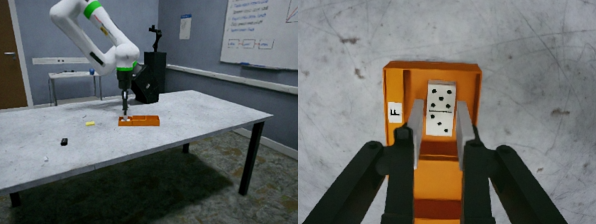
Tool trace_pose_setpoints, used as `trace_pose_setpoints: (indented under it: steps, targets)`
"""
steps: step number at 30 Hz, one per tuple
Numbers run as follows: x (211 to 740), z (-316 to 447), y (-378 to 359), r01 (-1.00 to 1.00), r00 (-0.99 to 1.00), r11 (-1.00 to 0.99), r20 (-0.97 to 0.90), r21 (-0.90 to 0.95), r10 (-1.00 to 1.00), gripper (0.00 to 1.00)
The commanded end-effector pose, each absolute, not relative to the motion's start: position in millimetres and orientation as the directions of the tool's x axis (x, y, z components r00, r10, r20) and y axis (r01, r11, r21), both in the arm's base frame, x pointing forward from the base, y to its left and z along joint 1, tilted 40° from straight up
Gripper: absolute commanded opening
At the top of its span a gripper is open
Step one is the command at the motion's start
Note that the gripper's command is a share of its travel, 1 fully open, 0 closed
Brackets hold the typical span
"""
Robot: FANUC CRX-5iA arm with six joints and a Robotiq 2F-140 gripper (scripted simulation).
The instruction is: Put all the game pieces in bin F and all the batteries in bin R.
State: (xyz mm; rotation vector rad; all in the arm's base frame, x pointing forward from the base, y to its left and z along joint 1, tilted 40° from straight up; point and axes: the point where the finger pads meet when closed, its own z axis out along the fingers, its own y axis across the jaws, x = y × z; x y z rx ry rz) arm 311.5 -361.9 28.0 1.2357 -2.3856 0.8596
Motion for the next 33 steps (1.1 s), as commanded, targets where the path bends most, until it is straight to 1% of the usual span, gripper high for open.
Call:
trace_pose_setpoints:
  steps: [1,29,30,33]
  targets:
    - [312,31,-359,-0.818,-0.575,0.445,0.527,-0.364,-0.626,0.27]
    - [312,54,-340,-0.818,-0.575,0.445,0.527,-0.364,-0.626,0.27]
    - [312,59,-346,-0.788,-0.615,0.476,0.508,-0.39,-0.603,0.33]
    - [315,76,-365,-0.691,-0.722,0.558,0.446,-0.459,-0.528,0.33]
